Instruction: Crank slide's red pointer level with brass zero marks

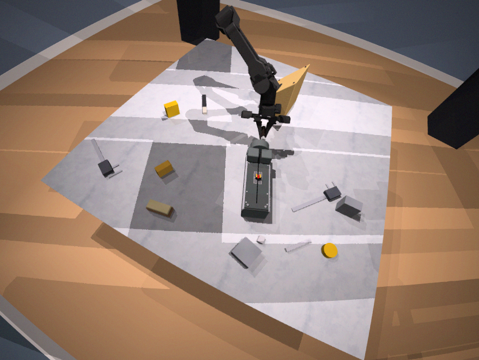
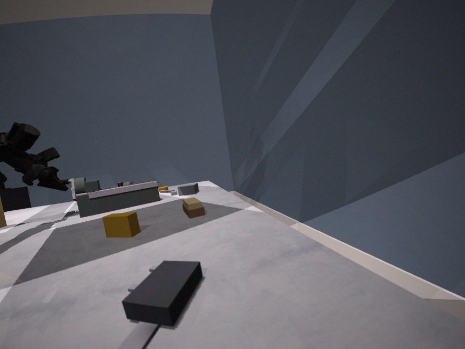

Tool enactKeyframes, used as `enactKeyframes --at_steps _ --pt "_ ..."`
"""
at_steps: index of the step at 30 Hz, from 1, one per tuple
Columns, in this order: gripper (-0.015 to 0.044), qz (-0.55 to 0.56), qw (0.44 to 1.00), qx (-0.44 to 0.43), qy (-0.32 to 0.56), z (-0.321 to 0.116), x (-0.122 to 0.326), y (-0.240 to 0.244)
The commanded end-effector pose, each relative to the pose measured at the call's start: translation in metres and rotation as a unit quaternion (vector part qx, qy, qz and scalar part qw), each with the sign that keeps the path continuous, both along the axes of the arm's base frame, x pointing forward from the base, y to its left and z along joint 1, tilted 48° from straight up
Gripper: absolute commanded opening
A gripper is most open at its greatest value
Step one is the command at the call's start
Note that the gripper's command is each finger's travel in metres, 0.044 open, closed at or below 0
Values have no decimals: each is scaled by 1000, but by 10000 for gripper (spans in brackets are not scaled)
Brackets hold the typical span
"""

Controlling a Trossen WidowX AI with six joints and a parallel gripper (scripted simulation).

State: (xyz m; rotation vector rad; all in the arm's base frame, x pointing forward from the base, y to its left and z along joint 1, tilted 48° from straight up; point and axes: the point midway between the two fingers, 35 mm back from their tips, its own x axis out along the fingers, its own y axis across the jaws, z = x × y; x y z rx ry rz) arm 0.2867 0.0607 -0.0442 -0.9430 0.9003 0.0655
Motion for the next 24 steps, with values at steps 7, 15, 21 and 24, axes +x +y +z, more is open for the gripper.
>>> enactKeyframes --at_steps 7,15,21,24 --pt "53 0 1000 0 0 0 0 0" --pt "262 0 1000 0 0 0 0 0" --pt "420 0 1000 0 0 0 0 0" --pt "440 0 1000 0 0 2 0 2"
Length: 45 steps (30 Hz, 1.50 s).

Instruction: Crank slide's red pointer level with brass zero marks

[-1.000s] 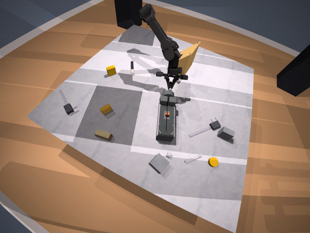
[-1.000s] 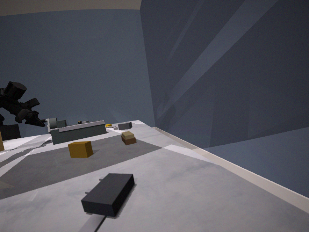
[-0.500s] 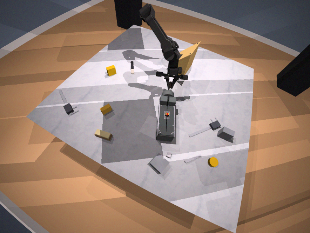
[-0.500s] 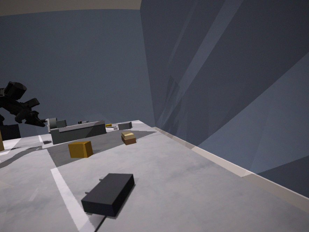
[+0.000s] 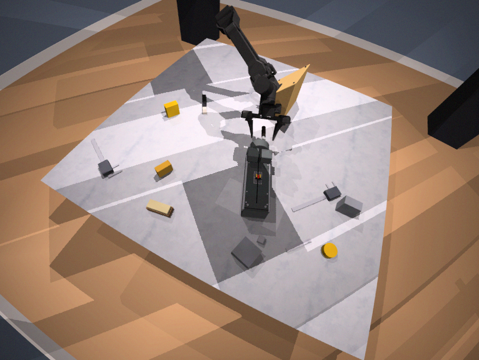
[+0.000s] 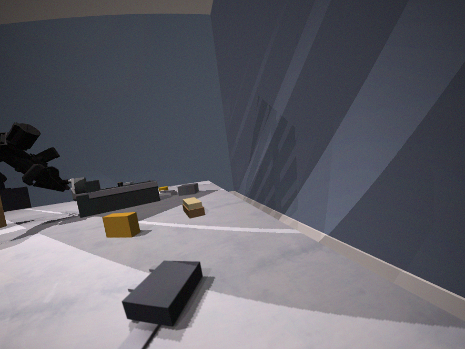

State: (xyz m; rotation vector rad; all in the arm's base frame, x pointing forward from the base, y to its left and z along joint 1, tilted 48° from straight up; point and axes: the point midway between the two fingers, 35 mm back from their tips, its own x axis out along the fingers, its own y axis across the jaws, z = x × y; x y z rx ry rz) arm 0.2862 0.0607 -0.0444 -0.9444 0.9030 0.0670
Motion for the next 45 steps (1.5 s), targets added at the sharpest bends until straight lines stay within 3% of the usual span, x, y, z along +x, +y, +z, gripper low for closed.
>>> enactKeyframes --at_steps 1,25,45 --pt "440 0 1000 1 -1 4 1 5" --pt "440 0 1000 2 5 66 0 77" --pt "440 -59 997 -26 -52 50 110 105"
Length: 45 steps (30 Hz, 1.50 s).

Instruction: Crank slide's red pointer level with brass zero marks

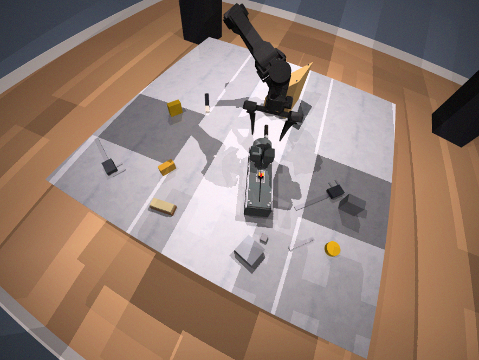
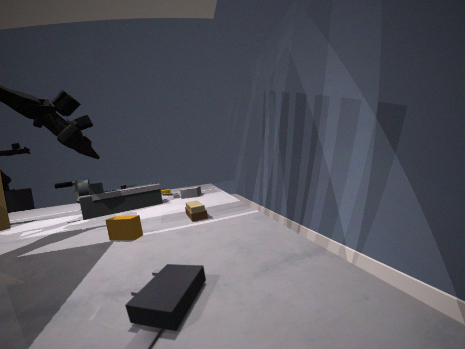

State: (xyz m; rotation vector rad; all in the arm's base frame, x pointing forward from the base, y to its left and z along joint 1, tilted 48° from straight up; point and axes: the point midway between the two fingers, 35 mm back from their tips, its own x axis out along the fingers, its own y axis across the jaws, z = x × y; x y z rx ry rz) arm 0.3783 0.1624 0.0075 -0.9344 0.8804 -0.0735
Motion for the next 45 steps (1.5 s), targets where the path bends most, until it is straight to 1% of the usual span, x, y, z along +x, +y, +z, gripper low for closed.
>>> enactKeyframes --at_steps 1,6,14,33,41,45 --pt "440 -12 1000 -6 -16 -4 24 4" --pt "440 -17 1000 -9 -20 -11 33 1" --pt "440 -17 1000 -10 -20 -49 33 -42" --pt "440 -17 1000 -10 -20 -48 33 -40" --pt "440 -18 1000 -10 -21 -13 33 -2" --pt "440 -17 1000 -9 -19 -8 29 1"
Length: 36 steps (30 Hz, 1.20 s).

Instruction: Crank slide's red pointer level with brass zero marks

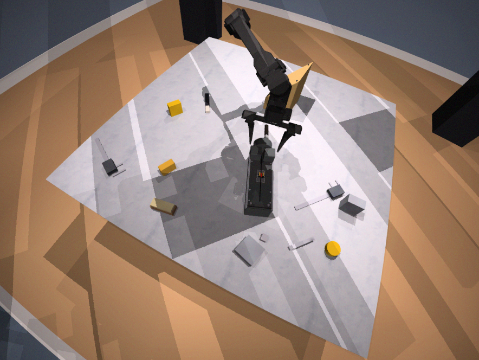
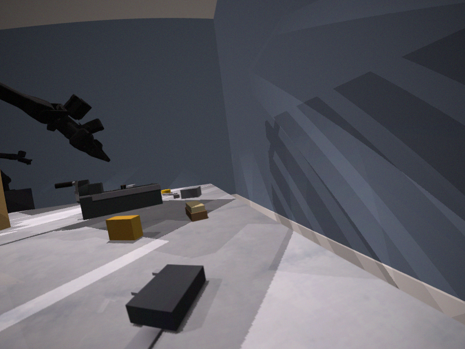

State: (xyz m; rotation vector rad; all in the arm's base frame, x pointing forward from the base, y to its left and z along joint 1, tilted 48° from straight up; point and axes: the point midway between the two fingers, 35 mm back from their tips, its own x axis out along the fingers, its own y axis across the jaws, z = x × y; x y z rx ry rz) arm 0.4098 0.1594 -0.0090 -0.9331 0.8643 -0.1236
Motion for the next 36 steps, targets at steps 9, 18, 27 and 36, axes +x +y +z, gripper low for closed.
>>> enactKeyframes --at_steps 9,18,27,36 --pt "440 27 999 13 20 25 -52 -1" --pt "440 55 997 26 44 33 -103 -13" --pt "440 65 996 30 53 32 -123 -22" --pt "440 65 996 30 53 7 -123 -50"
